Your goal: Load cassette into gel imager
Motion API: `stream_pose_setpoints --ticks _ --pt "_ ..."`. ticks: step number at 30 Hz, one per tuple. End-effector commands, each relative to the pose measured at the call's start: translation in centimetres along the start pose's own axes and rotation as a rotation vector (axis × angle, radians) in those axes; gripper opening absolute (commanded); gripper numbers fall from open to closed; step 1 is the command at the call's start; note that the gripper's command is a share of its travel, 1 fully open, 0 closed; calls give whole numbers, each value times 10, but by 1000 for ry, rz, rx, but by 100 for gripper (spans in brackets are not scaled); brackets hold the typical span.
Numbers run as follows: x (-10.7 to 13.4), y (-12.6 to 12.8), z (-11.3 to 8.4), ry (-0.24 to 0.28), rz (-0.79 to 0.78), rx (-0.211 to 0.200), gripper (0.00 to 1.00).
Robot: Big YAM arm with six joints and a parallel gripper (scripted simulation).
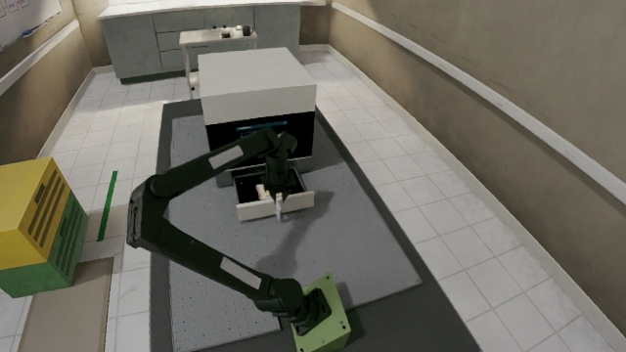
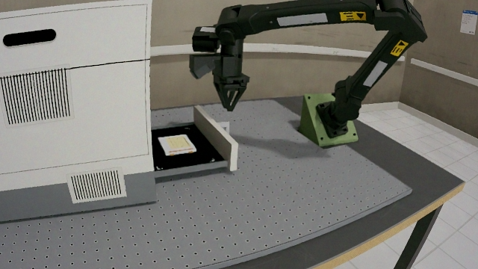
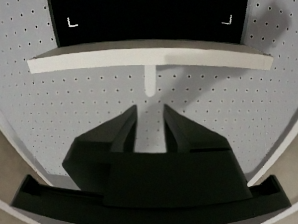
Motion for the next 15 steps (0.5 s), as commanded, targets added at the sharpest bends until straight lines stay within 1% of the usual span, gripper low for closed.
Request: stream_pose_setpoints --ticks 1,2,3,5,15 --pt "-9 -2 -6 -12 -30 12 26" --pt "-9 -1 5 5 -48 5 26" --pt "-2 -1 11 14 -37 -5 26" --pt "-2 -1 11 14 -37 -5 26" --pt "-2 0 25 13 -14 -7 26"
Point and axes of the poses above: the point where the finger pads meet when closed, its own z axis out along the fingers, its own y axis across the jaws, x = y × z, the point moved 2 cm from there along -z, back along the fingers, and after that the axes turned 9 degrees about -z, right-handed, at the moved point
